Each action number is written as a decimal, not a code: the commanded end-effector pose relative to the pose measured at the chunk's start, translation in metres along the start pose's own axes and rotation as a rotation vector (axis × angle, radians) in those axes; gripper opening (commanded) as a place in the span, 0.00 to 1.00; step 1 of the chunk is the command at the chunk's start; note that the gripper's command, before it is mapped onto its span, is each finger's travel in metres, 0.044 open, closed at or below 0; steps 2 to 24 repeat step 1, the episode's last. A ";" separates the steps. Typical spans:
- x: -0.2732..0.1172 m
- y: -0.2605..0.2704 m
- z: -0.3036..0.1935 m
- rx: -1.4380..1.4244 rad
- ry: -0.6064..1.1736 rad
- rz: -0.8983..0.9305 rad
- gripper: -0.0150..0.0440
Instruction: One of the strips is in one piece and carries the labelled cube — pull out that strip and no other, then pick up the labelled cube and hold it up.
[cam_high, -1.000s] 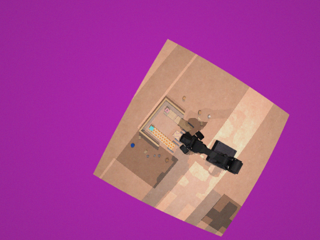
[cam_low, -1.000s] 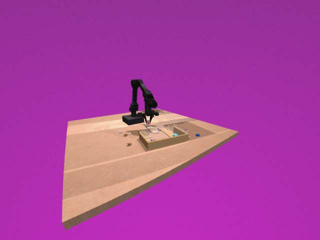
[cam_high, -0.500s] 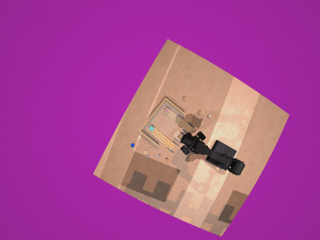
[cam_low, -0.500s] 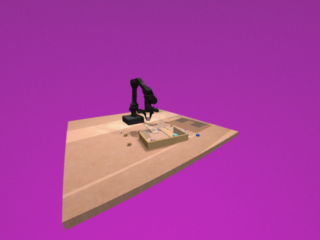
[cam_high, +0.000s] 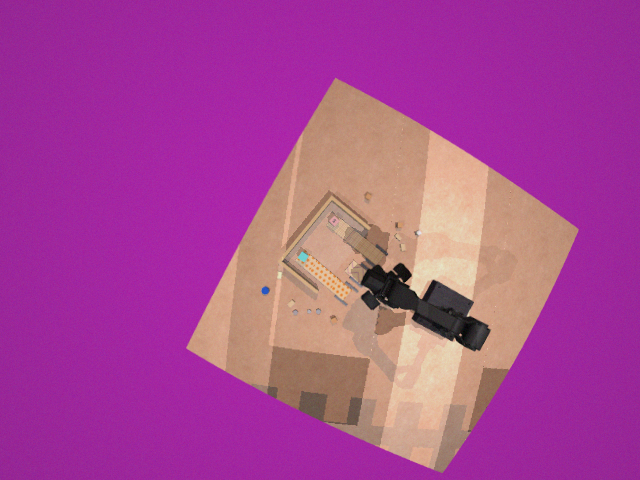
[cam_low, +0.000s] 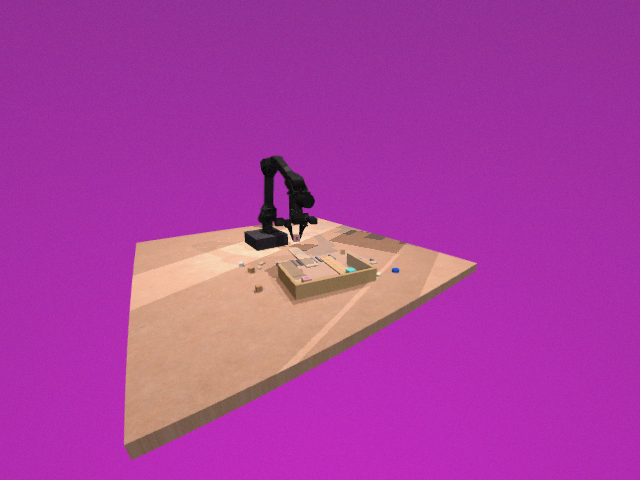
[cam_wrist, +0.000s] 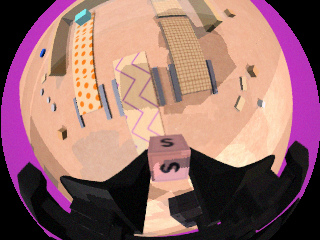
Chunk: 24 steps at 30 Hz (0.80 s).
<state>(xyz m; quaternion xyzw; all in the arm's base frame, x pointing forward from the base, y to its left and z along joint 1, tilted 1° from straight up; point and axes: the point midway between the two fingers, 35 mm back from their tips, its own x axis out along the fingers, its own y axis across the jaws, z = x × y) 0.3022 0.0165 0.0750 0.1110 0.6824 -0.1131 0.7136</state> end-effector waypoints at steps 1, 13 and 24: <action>0.000 0.000 -0.001 -0.001 0.003 0.002 0.25; 0.000 0.000 -0.001 -0.001 0.003 0.002 0.25; 0.000 0.000 -0.001 -0.001 0.003 0.002 0.25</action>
